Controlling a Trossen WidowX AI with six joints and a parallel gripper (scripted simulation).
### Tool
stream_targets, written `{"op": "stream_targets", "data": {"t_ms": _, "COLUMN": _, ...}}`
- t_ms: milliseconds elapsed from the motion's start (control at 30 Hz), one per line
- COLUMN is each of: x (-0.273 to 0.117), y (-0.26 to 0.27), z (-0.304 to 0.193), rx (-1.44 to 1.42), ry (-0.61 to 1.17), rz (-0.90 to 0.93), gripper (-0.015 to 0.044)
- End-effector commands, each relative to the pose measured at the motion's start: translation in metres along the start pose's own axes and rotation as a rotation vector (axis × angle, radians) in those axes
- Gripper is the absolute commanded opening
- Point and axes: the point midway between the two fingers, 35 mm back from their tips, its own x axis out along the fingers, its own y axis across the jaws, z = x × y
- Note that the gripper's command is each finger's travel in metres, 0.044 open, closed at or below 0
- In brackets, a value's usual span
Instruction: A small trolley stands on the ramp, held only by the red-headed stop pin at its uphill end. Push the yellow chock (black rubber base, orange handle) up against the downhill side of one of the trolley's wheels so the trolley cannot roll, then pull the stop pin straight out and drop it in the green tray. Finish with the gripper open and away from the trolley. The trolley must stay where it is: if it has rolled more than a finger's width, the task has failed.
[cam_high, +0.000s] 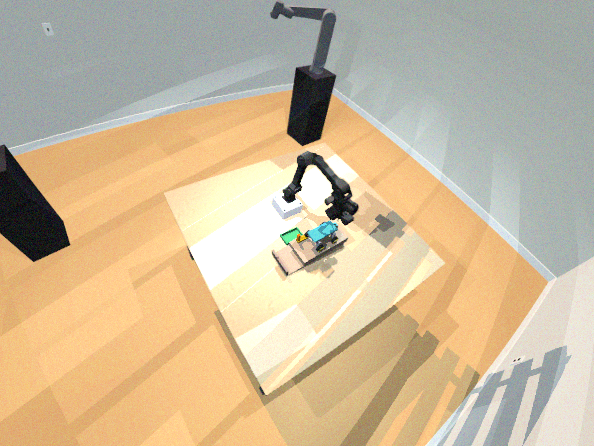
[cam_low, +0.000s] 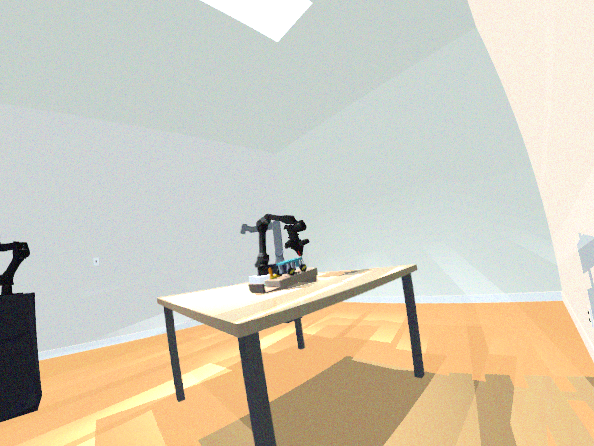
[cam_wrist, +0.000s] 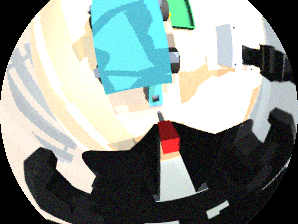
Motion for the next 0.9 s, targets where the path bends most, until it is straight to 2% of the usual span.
{"op": "stream_targets", "data": {"t_ms": 0, "x": 0.0, "y": 0.001, "z": -0.008, "rx": 0.004, "ry": 0.002, "rz": 0.004, "gripper": 0.0}}
{"op": "stream_targets", "data": {"t_ms": 333, "x": 0.001, "y": -0.002, "z": -0.018, "rx": 0.005, "ry": 0.003, "rz": 0.004, "gripper": 0.0}}
{"op": "stream_targets", "data": {"t_ms": 867, "x": 0.005, "y": -0.056, "z": -0.018, "rx": 0.006, "ry": 0.003, "rz": -0.001, "gripper": 0.0}}
